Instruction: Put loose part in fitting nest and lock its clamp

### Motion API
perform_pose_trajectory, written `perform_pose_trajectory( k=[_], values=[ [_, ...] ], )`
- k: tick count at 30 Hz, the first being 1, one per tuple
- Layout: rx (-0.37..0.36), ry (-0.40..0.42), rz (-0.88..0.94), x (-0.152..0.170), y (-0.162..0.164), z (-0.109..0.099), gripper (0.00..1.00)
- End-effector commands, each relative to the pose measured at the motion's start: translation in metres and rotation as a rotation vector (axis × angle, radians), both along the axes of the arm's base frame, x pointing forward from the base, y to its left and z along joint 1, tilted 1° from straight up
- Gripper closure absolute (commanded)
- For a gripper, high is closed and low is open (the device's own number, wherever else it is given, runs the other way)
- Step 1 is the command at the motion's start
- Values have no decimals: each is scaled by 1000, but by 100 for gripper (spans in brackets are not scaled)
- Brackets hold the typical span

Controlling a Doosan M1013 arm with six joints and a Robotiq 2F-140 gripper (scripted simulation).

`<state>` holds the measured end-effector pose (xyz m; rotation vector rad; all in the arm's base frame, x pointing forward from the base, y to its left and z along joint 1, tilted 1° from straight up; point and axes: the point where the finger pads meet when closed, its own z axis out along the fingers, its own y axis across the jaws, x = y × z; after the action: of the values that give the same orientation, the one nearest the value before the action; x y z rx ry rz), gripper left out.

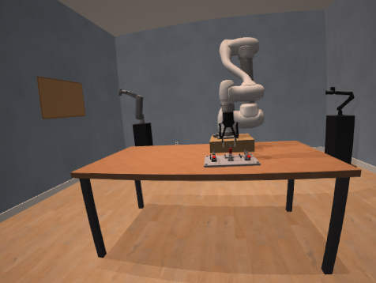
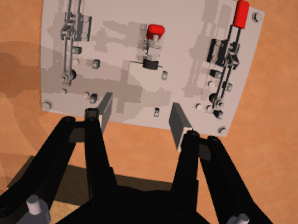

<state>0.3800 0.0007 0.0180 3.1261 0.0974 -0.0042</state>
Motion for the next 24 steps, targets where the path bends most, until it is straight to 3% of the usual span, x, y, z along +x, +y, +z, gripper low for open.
perform_pose_trajectory(
  k=[1,5,12,14,19,24],
  values=[
    [0,0,0,0,0,1,65],
    [0,0,0,0,0,13,65],
    [0,0,0,0,1,60,65],
    [0,0,0,0,1,60,65],
    [0,0,0,0,1,90,65],
    [0,0,0,0,1,98,65]
  ],
)
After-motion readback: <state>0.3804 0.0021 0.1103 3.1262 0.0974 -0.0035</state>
